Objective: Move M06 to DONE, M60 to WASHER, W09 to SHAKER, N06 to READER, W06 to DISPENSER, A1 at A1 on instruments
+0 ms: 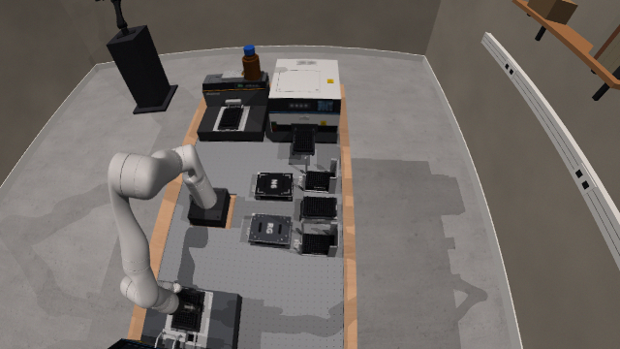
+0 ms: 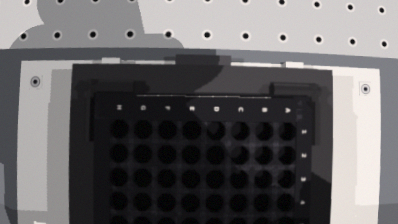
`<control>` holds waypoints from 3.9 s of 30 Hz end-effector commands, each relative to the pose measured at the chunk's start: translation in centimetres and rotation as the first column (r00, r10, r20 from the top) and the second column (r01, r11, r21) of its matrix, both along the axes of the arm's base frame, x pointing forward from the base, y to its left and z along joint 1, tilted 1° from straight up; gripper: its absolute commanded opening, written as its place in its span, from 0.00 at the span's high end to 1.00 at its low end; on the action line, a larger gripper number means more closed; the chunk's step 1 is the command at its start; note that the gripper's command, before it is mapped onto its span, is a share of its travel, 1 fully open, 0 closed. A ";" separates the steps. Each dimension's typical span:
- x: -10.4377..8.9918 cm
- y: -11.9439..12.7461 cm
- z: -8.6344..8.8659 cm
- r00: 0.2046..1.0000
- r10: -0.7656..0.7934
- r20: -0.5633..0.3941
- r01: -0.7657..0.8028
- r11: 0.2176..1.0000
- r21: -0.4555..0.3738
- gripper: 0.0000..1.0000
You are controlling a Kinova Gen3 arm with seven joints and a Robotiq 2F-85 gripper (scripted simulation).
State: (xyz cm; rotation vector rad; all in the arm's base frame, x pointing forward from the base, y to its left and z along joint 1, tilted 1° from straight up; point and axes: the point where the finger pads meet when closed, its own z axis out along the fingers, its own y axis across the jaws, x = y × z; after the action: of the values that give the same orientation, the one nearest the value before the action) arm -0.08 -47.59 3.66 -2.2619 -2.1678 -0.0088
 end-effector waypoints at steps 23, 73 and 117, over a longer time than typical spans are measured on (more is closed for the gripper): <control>0.0 -0.1 3.0 1.000 0.000 0.000 0.000 1.000 -0.002 0.00; 0.0 -0.1 8.9 1.000 0.000 0.000 0.000 1.000 -0.002 0.00; 0.3 4.5 11.2 1.000 0.000 0.000 0.000 1.000 -0.002 0.00</control>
State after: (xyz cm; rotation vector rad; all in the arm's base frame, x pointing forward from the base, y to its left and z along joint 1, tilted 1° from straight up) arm 0.13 -44.18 14.80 -2.2613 -2.1676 -0.0105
